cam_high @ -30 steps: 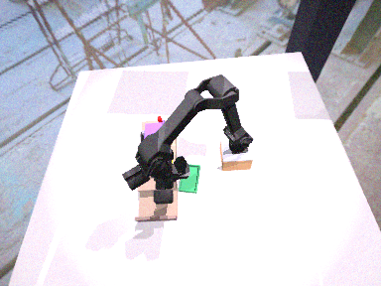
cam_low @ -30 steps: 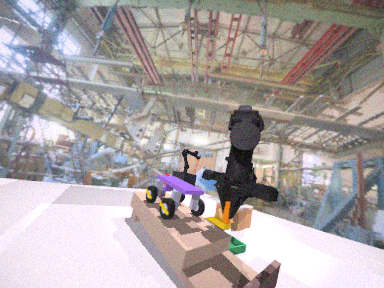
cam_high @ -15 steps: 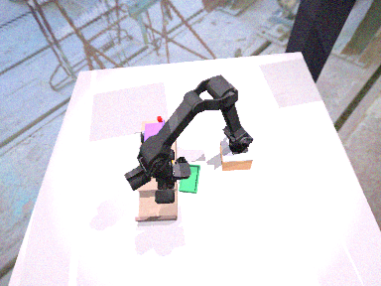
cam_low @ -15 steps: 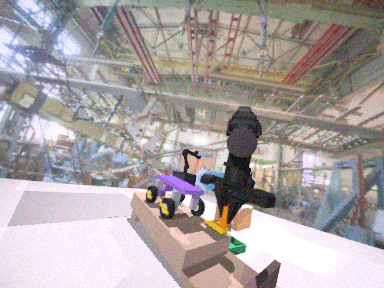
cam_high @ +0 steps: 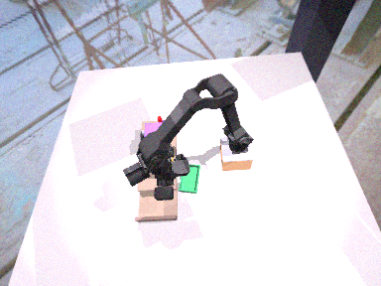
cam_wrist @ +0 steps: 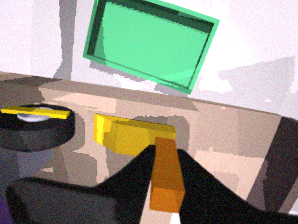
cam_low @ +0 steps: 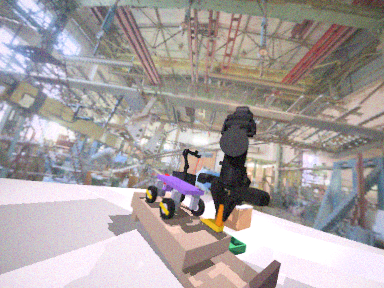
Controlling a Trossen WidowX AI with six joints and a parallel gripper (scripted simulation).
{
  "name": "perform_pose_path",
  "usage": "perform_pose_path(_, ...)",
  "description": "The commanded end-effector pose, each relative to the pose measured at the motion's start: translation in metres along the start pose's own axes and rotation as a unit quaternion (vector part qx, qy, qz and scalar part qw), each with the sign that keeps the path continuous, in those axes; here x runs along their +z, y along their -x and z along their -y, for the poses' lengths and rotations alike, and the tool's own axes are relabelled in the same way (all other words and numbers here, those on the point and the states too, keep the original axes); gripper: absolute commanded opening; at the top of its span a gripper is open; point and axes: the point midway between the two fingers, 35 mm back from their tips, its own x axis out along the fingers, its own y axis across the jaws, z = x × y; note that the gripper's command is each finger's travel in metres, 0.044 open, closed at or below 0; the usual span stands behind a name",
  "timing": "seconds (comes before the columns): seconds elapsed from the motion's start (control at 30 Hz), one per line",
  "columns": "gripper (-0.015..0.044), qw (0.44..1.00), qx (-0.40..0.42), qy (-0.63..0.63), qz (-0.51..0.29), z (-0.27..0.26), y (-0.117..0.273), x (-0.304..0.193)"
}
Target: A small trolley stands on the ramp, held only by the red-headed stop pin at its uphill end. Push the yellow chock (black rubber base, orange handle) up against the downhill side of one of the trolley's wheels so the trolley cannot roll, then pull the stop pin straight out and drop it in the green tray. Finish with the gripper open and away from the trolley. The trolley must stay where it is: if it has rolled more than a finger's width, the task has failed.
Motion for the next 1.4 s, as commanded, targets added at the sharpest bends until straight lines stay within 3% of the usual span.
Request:
perform_pose_path(0.0,0.0,1.0,0.002,0.002,0.0,-0.005,0.0,0.001)
perform_pose_path(1.13,0.0,1.0,0.001,0.0,0.001,-0.02,0.0,-0.003)
perform_pose_path(1.37,0.0184,1.0,0.001,0.0,0.001,-0.02,0.0,-0.003)
